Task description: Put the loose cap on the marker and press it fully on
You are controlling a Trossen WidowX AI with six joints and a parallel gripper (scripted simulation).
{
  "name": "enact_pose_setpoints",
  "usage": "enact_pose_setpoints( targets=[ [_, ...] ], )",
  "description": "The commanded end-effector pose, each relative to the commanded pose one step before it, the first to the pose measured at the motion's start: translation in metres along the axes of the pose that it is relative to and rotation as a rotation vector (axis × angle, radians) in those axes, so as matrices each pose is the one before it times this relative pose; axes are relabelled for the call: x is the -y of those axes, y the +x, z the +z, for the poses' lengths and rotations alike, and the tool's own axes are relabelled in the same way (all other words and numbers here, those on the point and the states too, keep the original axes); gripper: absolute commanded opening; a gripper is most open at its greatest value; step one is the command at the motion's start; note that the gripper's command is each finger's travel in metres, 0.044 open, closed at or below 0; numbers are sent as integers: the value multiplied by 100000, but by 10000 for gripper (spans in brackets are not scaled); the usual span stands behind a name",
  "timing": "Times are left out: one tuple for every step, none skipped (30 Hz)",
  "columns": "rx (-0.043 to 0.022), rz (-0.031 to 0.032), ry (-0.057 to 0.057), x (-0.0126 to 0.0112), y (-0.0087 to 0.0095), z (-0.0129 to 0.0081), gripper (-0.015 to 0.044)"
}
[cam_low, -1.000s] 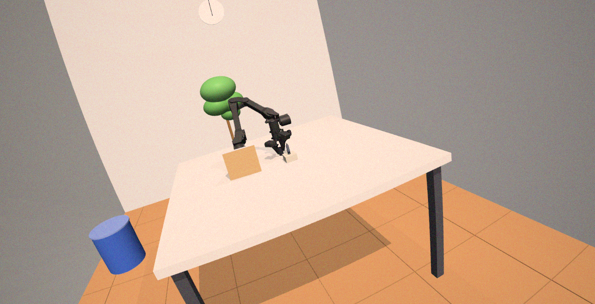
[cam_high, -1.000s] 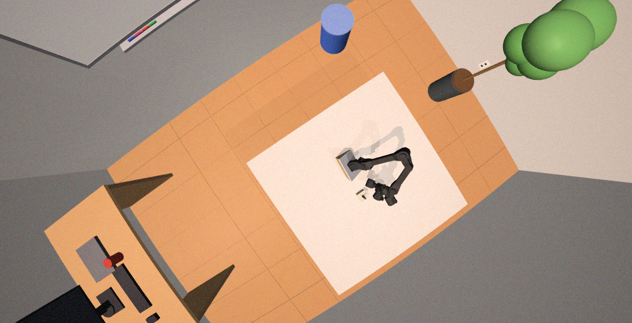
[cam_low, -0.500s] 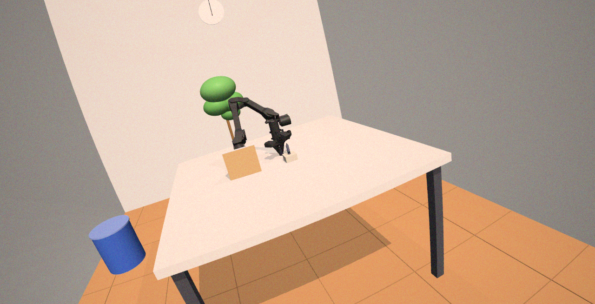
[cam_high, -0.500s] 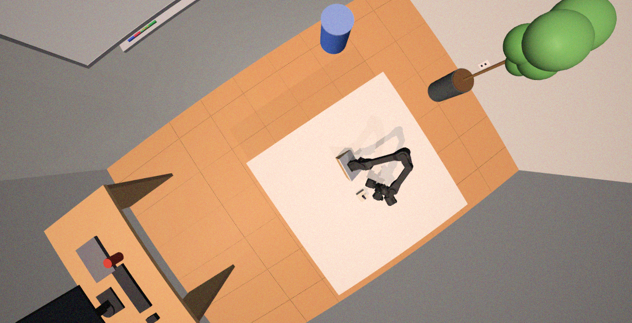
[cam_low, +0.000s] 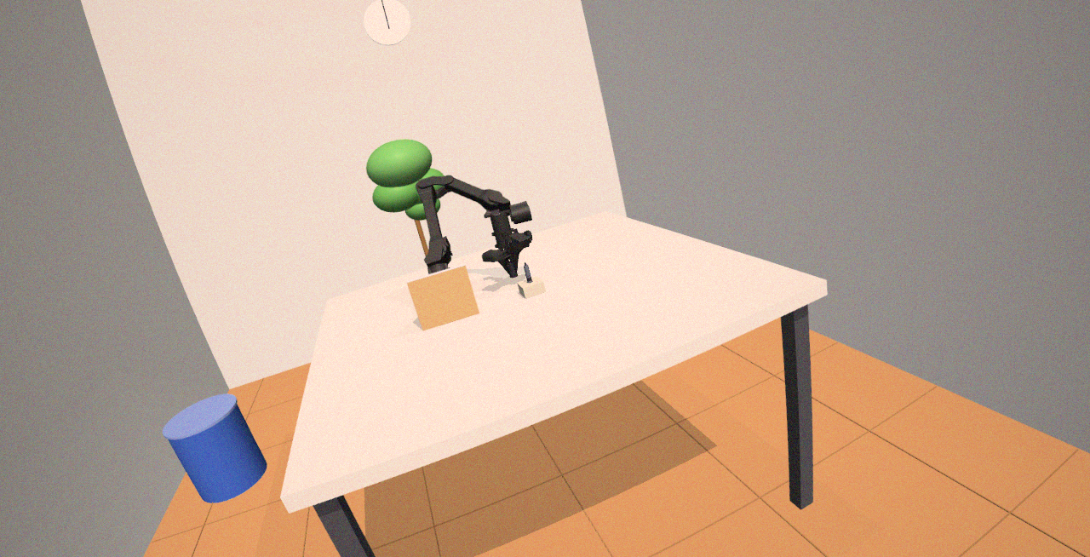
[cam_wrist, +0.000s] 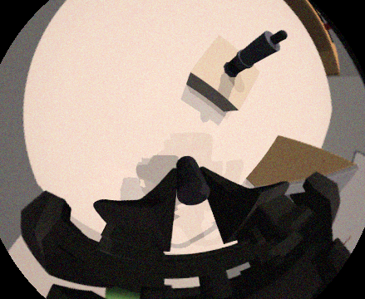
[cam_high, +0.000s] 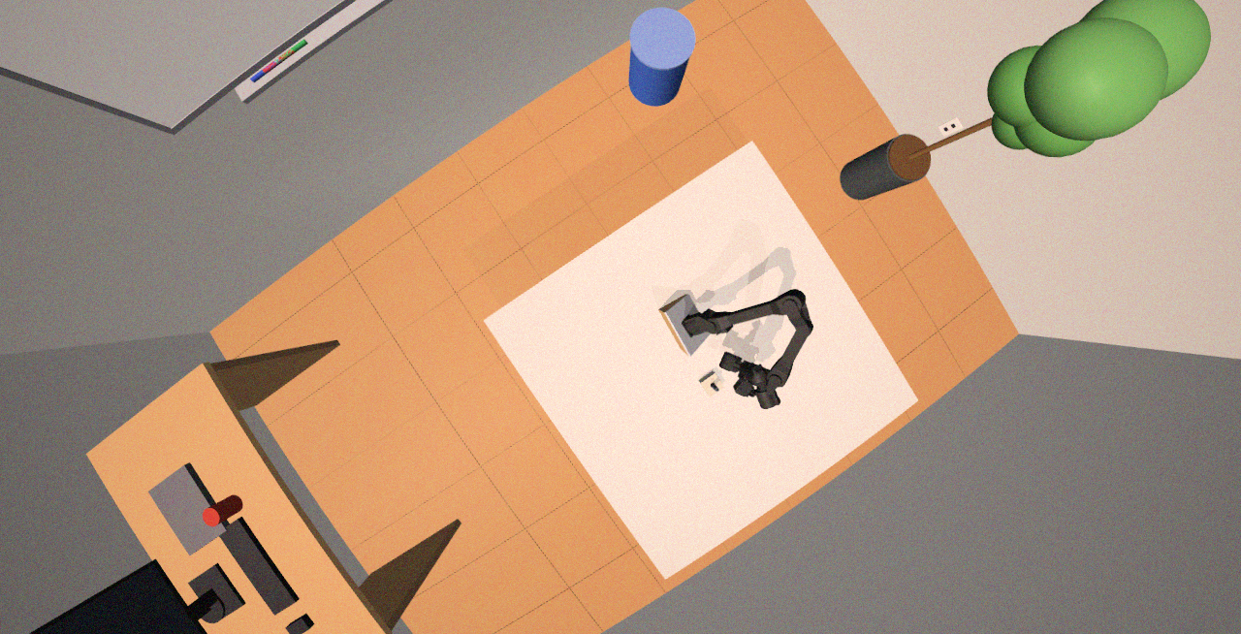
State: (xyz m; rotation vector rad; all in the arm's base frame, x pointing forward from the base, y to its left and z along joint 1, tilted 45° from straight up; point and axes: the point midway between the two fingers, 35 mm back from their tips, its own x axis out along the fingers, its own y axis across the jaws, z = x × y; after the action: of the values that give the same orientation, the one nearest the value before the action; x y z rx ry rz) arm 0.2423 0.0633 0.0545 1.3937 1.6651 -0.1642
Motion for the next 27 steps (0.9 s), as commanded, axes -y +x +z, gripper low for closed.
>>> enact_pose_setpoints(
  targets=[
    [883,556,-1043,-168,-1147,58,0],
    [-15,6,1,7,-237,-8,0],
    [-19,9,1,8,-238,-11,0],
    [-23,12,0,9,-238,-14,0],
    [-28,16,0,10,-239,-16,0],
    [-32,19,0,11,-239,-19,0],
    [-36,22,-1,11,-240,-22,0],
    [-39,26,-1,12,-240,-25,0],
    [-35,24,-1,10,-195,-22,0],
    [-22,15,-1,6,-117,-14,0],
    [-8,5,0,2,-39,-5,0],
    [33,-12,5,5,-24,51,0],
    [98,-37,14,15,-73,153,0],
    [158,-61,23,28,-122,254,0],
    [182,-73,28,39,-147,307,0],
    [172,-72,27,44,-147,307,0],
    [162,-71,26,49,-147,307,0],
    [153,-69,25,54,-147,307,0],
    [143,-68,24,59,-147,307,0],
    [133,-66,23,64,-147,307,0],
    [124,-64,22,70,-147,306,0],
    [176,-184,156,92,-146,312,0],
    [164,-183,155,97,-146,311,0],
    [152,-182,153,102,-146,310,0],
    [140,-181,152,107,-145,310,0],
    [128,-179,150,112,-145,308,0],
    [116,-177,149,117,-145,307,0]
  ],
)
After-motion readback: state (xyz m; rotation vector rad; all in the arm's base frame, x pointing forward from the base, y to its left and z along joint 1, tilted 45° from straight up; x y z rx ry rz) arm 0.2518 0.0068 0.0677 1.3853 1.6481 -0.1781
